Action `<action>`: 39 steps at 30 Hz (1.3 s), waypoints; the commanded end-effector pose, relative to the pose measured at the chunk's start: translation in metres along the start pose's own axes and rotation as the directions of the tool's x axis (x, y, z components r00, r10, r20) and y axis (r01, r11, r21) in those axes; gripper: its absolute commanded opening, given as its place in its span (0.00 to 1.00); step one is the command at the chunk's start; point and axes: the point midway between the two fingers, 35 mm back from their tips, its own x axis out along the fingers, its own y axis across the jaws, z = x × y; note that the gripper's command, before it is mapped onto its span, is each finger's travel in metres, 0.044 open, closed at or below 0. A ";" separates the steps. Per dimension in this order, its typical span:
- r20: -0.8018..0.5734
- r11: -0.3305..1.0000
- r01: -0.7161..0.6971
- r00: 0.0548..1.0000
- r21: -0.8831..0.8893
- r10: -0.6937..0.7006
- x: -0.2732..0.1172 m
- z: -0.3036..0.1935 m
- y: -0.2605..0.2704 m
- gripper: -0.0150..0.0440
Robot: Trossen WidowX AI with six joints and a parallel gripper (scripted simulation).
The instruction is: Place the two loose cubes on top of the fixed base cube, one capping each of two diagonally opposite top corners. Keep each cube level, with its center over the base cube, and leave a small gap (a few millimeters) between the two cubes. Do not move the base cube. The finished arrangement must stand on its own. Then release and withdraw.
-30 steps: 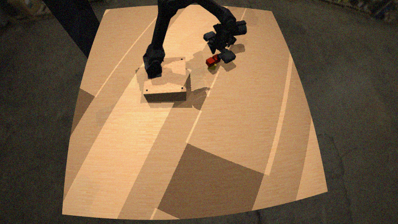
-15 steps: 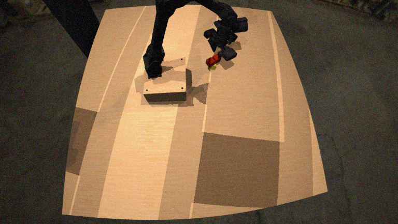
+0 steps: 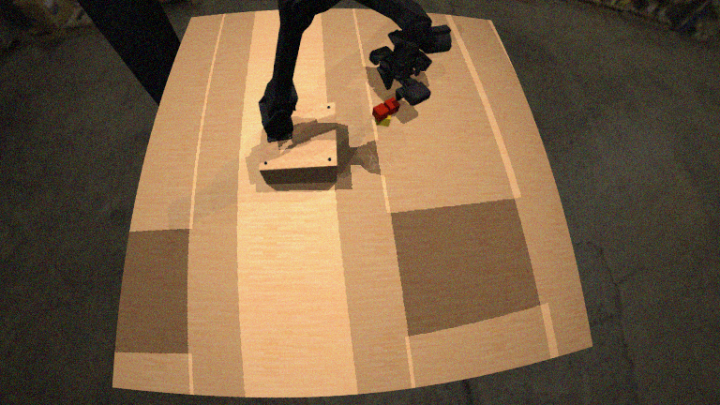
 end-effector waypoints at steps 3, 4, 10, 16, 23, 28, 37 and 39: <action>0.014 1.000 0.004 1.000 -0.005 -0.004 -0.011 0.003 -0.001 0.60; 0.014 1.000 0.004 1.000 -0.005 -0.004 -0.011 0.003 -0.001 0.60; 0.012 1.000 0.003 1.000 -0.004 -0.003 -0.012 0.003 -0.001 0.65; 0.006 1.000 0.002 1.000 0.000 -0.002 -0.015 0.001 0.000 0.91; 0.001 1.000 -0.007 1.000 0.001 0.007 -0.014 0.004 0.071 0.93; -0.001 1.000 -0.013 1.000 0.000 0.013 -0.015 -0.003 0.124 0.93; -0.001 1.000 -0.013 1.000 0.000 0.013 -0.015 -0.003 0.124 0.93; -0.001 1.000 -0.013 1.000 0.000 0.013 -0.015 -0.003 0.124 0.93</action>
